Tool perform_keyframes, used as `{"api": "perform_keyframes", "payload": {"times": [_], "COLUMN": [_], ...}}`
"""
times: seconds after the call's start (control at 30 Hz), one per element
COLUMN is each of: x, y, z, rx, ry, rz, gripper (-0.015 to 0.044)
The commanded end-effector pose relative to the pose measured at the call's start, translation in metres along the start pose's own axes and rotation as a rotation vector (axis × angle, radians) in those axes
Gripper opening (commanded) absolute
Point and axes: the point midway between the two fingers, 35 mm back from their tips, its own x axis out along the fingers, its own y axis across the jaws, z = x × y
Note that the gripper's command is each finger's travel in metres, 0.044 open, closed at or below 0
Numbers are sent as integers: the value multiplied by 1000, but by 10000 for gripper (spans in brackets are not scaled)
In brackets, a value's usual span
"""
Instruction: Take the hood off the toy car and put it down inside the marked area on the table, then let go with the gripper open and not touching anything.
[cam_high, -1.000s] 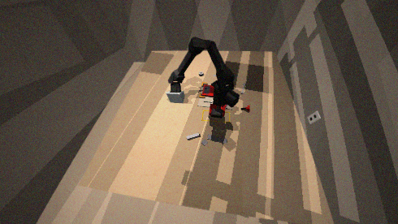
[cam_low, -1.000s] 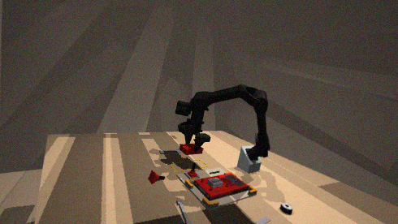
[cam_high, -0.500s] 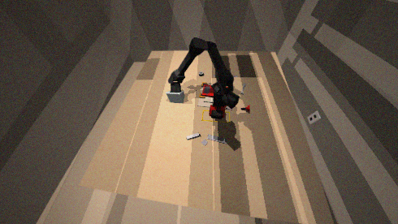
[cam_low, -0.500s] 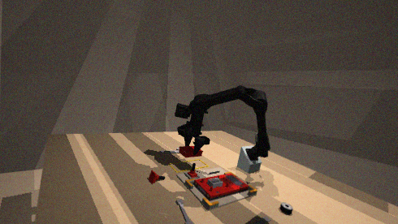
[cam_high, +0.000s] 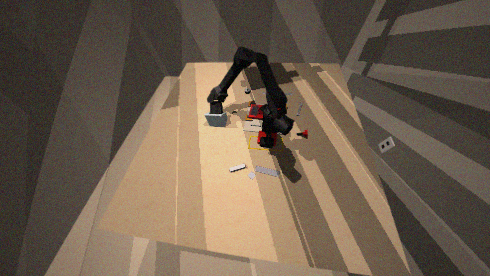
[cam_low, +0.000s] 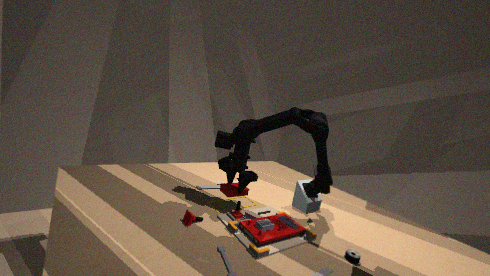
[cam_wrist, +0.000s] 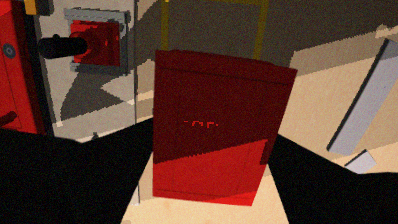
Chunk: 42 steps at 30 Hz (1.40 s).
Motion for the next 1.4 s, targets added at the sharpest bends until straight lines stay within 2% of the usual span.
{"api": "perform_keyframes", "payload": {"times": [0.0,1.37], "x": [5,31], "y": [1,2], "z": [-2,-4], "rx": [7,7], "ry": [1,1], "rz": [5,7], "gripper": [0,0]}}
